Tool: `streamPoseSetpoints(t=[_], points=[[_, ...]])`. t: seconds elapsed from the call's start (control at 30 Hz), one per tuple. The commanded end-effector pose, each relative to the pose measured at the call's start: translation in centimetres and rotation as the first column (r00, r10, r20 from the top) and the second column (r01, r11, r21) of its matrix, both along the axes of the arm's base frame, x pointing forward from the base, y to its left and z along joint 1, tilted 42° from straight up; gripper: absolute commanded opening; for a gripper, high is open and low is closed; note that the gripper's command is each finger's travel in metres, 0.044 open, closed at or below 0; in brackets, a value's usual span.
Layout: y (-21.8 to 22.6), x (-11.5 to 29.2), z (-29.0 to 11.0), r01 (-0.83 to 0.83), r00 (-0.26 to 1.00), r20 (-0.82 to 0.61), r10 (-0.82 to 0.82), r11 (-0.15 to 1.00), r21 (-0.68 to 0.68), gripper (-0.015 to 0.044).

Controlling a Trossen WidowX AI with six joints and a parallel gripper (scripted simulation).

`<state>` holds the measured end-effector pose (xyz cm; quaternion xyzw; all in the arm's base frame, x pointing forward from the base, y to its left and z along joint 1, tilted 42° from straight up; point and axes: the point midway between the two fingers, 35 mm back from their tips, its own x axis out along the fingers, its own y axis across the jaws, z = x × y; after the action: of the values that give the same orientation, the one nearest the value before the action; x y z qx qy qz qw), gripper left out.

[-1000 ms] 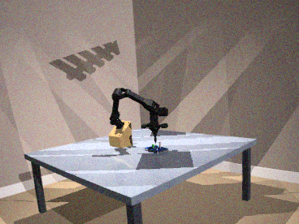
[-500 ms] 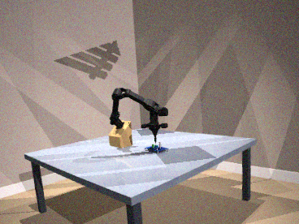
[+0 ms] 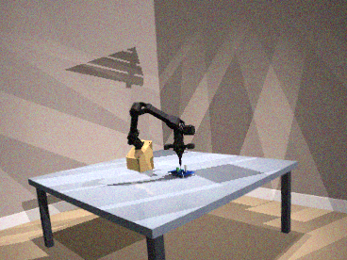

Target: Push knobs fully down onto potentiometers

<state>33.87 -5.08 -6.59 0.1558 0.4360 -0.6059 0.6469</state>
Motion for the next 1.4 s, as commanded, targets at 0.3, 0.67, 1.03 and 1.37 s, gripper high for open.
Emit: streamPoseSetpoints(t=[0.3, 0.67, 1.03, 1.37], points=[[-0.8, 0.0, -0.7, 0.000, 1.000, 0.001, 0.000, 1.000, -0.006, 0.0000], [-1.2, -0.1, -1.1, 0.000, 1.000, 0.001, 0.000, 1.000, -0.006, 0.0000], [-1.3, -0.1, -1.2, 0.000, 1.000, 0.001, 0.000, 1.000, -0.006, 0.0000], [-1.4, -0.1, -1.4, 0.000, 1.000, 0.001, 0.000, 1.000, -0.006, 0.0000]])
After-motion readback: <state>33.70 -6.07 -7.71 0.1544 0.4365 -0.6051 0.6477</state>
